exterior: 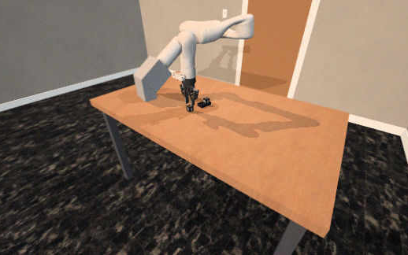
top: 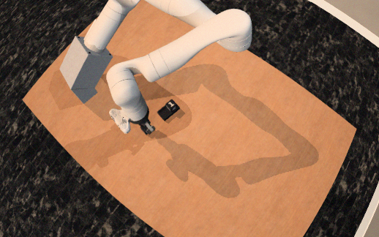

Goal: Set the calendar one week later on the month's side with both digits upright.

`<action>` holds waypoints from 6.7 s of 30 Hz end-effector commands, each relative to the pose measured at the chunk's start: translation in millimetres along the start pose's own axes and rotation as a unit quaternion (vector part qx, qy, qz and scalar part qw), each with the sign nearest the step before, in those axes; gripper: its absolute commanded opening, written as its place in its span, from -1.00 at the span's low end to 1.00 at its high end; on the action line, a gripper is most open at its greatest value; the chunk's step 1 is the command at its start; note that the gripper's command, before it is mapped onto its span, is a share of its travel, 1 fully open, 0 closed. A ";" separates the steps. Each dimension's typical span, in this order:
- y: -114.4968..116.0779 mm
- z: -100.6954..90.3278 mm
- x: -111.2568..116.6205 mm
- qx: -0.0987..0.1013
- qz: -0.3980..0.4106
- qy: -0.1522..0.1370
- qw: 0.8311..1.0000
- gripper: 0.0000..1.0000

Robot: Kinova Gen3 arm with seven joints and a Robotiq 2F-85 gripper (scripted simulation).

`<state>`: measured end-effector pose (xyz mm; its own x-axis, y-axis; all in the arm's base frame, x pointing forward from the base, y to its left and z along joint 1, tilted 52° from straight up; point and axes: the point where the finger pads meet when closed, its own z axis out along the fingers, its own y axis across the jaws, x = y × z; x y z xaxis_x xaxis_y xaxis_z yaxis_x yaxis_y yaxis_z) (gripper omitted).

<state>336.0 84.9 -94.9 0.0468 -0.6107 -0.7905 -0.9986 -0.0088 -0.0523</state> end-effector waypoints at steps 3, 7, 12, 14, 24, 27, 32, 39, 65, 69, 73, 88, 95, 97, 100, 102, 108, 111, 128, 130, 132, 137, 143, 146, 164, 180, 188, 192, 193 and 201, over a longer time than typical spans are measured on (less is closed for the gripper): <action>-0.4 -0.7 0.3 0.001 0.000 0.000 1.000 -0.07; -0.4 -0.7 0.3 0.001 0.000 0.000 1.000 -0.07; -0.4 -0.7 0.3 0.001 0.000 0.000 1.000 -0.07; -0.4 -0.7 0.3 0.001 0.000 0.000 1.000 -0.07; -0.4 -0.7 0.3 0.001 0.000 0.000 1.000 -0.07; -0.5 -0.7 0.3 0.001 0.000 0.000 1.000 -0.07; -0.8 -0.7 0.5 0.001 0.000 0.000 1.000 -0.07; -0.9 -0.7 0.5 0.001 0.000 0.000 1.000 -0.07; -0.9 -0.7 0.5 0.001 0.000 0.000 1.000 -0.07; -0.9 -0.7 0.5 0.001 0.000 0.000 1.000 -0.07; -0.9 -0.6 0.5 0.001 0.000 0.000 1.000 -0.07; -0.9 13.6 0.6 0.001 0.000 0.000 1.000 -0.07; -0.9 21.9 0.6 0.001 0.000 0.000 1.000 -0.07; -0.9 24.4 0.6 0.001 0.000 0.000 1.000 -0.07; -0.9 26.9 0.6 0.001 0.000 0.000 1.000 -0.07; -0.9 27.6 0.6 0.001 0.000 0.000 1.000 -0.07; -0.9 27.9 0.6 0.001 0.000 0.000 1.000 -0.07; -0.9 27.9 0.6 0.001 0.000 0.000 1.000 -0.07; -0.9 27.9 0.6 0.001 0.000 0.000 1.000 -0.07; -0.9 27.9 0.6 0.001 0.000 0.000 1.000 -0.07; -0.9 27.9 0.6 0.001 0.000 0.000 1.000 -0.07; -0.9 27.9 0.6 0.001 0.000 0.000 1.000 -0.07; -0.9 27.9 0.6 0.001 0.000 0.000 1.000 -0.47; -0.9 27.9 0.6 0.001 0.000 0.000 1.000 -0.47; -0.9 27.9 0.6 0.001 0.000 0.000 1.000 -0.47; -0.9 21.4 0.6 0.001 0.000 0.000 1.000 -0.47; -0.8 -29.5 0.5 0.001 0.000 0.000 1.000 -0.47; -0.8 -50.7 0.5 0.001 0.000 0.000 1.000 -0.47; -0.8 -50.7 0.5 0.001 0.000 0.000 1.000 -0.47; -0.8 -72.1 0.5 0.001 0.000 0.000 1.000 -0.47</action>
<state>332.6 30.3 -53.2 0.0451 -0.6102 -0.7910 -0.9988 -0.0131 -0.0469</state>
